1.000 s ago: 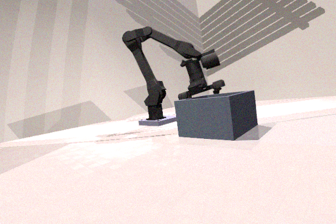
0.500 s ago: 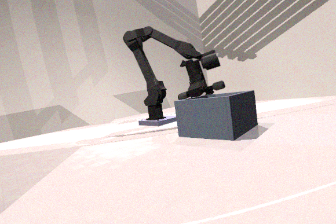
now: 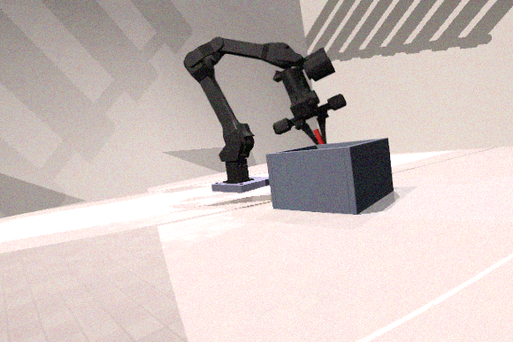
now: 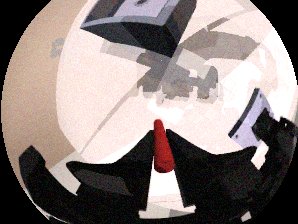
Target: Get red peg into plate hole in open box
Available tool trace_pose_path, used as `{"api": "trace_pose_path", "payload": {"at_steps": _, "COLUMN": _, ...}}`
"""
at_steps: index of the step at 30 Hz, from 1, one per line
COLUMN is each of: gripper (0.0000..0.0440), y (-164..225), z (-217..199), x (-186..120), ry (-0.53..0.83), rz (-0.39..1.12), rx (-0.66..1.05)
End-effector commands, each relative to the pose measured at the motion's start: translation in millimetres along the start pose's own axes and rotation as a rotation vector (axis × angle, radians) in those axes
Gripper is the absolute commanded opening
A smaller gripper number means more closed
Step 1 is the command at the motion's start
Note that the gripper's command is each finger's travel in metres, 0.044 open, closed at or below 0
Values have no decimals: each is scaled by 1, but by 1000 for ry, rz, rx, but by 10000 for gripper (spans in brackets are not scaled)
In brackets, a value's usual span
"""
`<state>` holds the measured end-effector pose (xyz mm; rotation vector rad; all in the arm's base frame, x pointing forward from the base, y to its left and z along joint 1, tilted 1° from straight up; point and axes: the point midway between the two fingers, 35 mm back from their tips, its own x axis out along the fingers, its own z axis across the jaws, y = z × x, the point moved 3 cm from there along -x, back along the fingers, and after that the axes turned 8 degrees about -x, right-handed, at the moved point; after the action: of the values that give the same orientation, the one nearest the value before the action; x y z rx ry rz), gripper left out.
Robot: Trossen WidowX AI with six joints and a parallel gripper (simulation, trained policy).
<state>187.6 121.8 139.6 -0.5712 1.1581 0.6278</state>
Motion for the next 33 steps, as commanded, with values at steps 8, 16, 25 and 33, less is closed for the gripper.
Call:
{"api": "trace_pose_path", "payload": {"at_steps": 8, "gripper": 0, "y": -45, "z": 17, "x": -37, "ry": -39, "rz": -122, "rx": -3}}
{"api": "trace_pose_path", "payload": {"at_steps": 16, "gripper": 0, "y": -83, "z": 19, "x": -44, "ry": -27, "rz": -190, "rx": 42}}
{"api": "trace_pose_path", "payload": {"at_steps": 25, "gripper": 0, "y": -119, "z": 14, "x": -45, "ry": -2, "rz": -242, "rx": 91}}
{"api": "trace_pose_path", "payload": {"at_steps": 33, "gripper": 0, "y": -147, "z": 8, "x": -40, "ry": 21, "rz": -271, "rx": 134}}
